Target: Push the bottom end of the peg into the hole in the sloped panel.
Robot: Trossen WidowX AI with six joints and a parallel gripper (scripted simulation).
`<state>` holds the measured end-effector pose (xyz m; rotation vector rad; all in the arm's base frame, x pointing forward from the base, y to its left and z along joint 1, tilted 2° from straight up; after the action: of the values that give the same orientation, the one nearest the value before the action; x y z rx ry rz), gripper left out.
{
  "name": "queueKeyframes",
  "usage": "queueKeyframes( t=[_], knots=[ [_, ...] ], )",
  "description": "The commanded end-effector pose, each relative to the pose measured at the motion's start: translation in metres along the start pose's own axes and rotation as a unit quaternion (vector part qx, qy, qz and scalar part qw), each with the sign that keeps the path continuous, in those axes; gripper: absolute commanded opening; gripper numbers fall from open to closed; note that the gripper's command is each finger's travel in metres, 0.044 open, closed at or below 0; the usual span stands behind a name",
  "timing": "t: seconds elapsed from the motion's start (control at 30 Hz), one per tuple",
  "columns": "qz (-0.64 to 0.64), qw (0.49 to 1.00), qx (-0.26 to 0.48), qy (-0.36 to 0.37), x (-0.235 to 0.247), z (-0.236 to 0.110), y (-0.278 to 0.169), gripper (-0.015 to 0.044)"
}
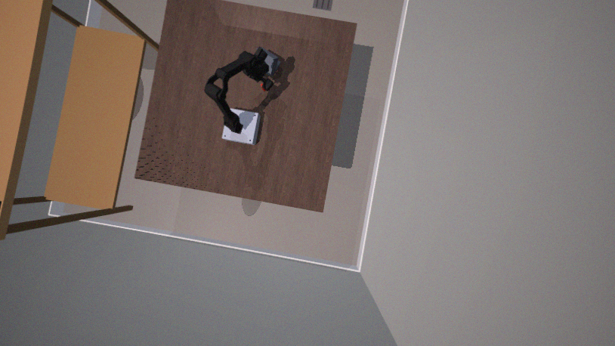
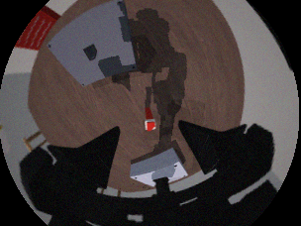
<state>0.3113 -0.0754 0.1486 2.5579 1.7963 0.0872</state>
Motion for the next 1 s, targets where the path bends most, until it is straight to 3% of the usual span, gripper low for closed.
queueKeyframes(
  t=[0.0, 0.87, 0.97],
  knots=[
    [-0.002, 1.000, 0.001, -0.003, 0.000, 0.007, 0.000, 0.0440],
    [-0.002, 1.000, 0.001, -0.003, -0.001, 0.047, -0.003, 0.0440],
    [-0.002, 1.000, 0.001, 0.000, -0.001, 0.043, -0.002, 0.0361]
  ],
)
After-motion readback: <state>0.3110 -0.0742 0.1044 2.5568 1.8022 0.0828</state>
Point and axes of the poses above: the point midway between the two fingers, 35 mm back from their tips, its own z axis out along the fingers, its own x axis across the jaws, y = z × x, the point moved 8 cm from there along -z, back along the fingers
